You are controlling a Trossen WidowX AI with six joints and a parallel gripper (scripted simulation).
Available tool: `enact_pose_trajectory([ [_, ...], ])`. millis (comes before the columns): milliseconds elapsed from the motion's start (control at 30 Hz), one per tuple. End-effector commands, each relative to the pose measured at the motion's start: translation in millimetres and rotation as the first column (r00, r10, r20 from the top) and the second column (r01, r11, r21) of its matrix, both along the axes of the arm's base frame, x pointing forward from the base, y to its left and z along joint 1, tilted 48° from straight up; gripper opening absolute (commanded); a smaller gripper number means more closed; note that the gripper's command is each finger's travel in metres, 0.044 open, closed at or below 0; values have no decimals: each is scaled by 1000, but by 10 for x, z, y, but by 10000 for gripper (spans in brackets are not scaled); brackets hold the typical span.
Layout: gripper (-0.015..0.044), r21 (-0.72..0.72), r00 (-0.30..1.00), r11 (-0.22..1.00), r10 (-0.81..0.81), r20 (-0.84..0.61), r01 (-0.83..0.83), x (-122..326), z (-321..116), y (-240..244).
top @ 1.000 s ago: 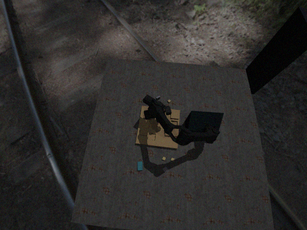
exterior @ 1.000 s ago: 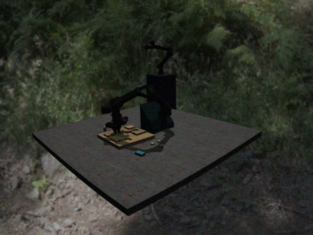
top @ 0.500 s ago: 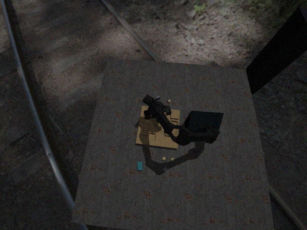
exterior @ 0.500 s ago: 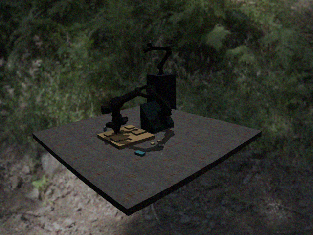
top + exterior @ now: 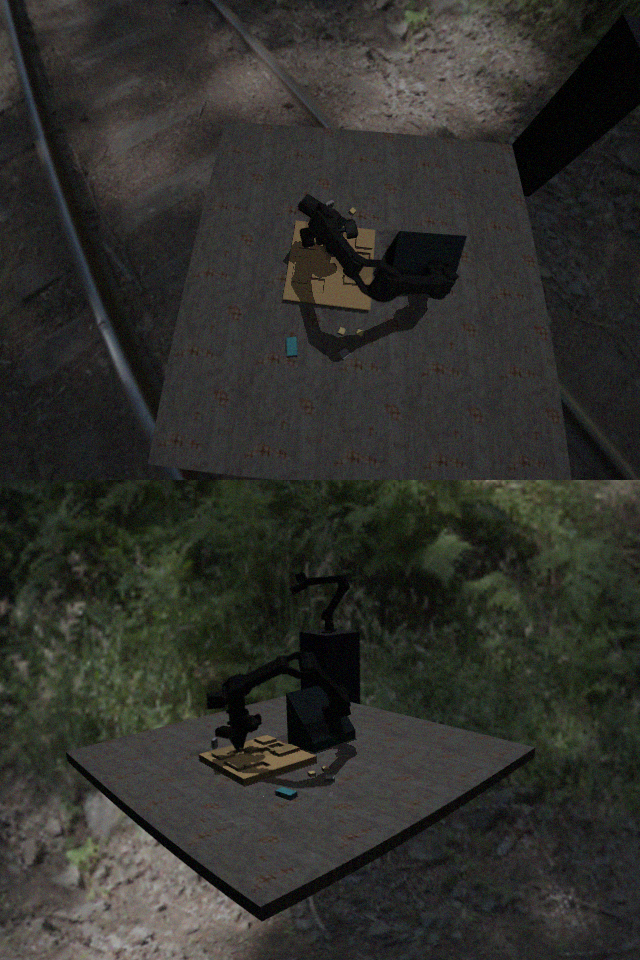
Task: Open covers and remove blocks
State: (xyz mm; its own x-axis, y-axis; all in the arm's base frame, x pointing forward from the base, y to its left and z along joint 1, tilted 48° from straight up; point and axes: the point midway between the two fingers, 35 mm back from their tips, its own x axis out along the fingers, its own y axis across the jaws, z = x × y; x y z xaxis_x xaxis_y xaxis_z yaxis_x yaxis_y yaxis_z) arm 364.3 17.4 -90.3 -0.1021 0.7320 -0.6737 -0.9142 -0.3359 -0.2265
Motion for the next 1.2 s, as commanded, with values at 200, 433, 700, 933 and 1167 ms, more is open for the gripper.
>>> enact_pose_trajectory([
  [200, 80, -3, 1000, 1000, 3, 6, -3, 24, 108, -109],
  [433, 80, -3, 1000, 1000, 2, 4, -2, 28, 168, -176],
  [700, 80, -2, 1000, 1000, 1, 3, -1, 31, 230, -244],
  [933, 80, -3, 1000, 1000, 1, 3, -1, 56, 335, -364],
  [1167, 80, -4, 1000, 1000, 1, 3, -1, 73, 457, -498],
])
